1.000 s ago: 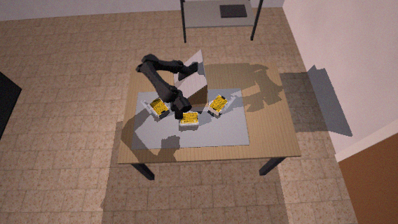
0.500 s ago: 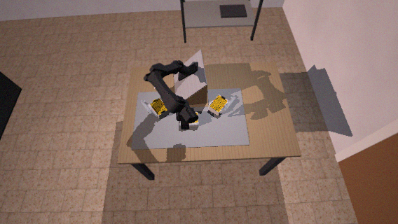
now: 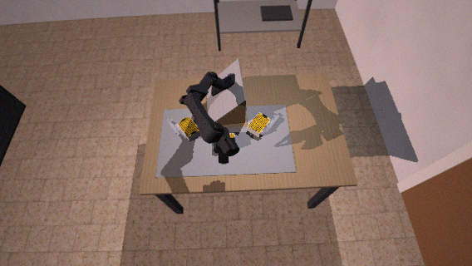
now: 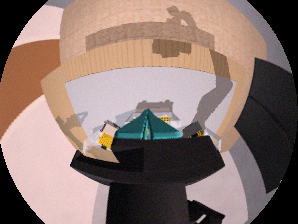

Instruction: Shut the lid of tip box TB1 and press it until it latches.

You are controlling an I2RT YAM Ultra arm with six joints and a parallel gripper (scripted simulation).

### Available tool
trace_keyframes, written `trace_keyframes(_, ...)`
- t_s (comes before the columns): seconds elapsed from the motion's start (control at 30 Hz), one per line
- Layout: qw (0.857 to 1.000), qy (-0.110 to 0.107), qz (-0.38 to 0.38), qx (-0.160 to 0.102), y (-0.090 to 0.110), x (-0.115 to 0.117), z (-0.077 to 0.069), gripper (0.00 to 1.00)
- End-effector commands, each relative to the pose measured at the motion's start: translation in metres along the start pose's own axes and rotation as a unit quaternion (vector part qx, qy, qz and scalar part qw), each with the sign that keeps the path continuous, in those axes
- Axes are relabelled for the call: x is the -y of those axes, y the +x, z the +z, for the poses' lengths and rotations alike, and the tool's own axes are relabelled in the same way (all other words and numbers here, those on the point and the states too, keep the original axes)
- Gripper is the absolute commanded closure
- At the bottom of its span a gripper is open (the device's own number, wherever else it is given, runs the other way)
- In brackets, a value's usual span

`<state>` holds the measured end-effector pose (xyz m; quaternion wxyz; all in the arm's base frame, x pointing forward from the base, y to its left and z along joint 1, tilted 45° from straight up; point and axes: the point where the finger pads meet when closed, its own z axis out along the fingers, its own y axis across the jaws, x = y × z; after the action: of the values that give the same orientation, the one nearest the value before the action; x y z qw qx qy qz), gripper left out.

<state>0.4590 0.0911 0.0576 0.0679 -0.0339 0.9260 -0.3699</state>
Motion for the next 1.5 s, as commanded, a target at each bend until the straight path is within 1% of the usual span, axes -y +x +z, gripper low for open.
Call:
trace_keyframes(0.0,1.0,-0.006,0.006,0.024,-0.006,0.008,-0.024,1.0)
trace_keyframes(0.03,1.0,-0.003,0.0,0.018,-0.005,0.003,-0.019,1.0)
trace_keyframes(0.1,1.0,-0.002,-0.004,0.014,-0.003,-0.001,-0.015,1.0)
trace_keyframes(0.2,1.0,-0.003,-0.001,0.017,-0.004,0.001,-0.017,1.0)
trace_keyframes(1.33,1.0,-0.003,-0.001,0.017,-0.004,0.001,-0.017,1.0)
trace_keyframes(1.37,1.0,-0.003,-0.001,0.018,-0.004,0.007,-0.02,1.0)
trace_keyframes(1.4,1.0,0.001,-0.004,0.01,-0.001,0.011,-0.015,1.0)
trace_keyframes(1.43,1.0,0.007,-0.014,-0.003,0.006,0.011,-0.007,1.0)
trace_keyframes(1.47,1.0,0.009,-0.016,-0.007,0.007,0.013,-0.004,1.0)
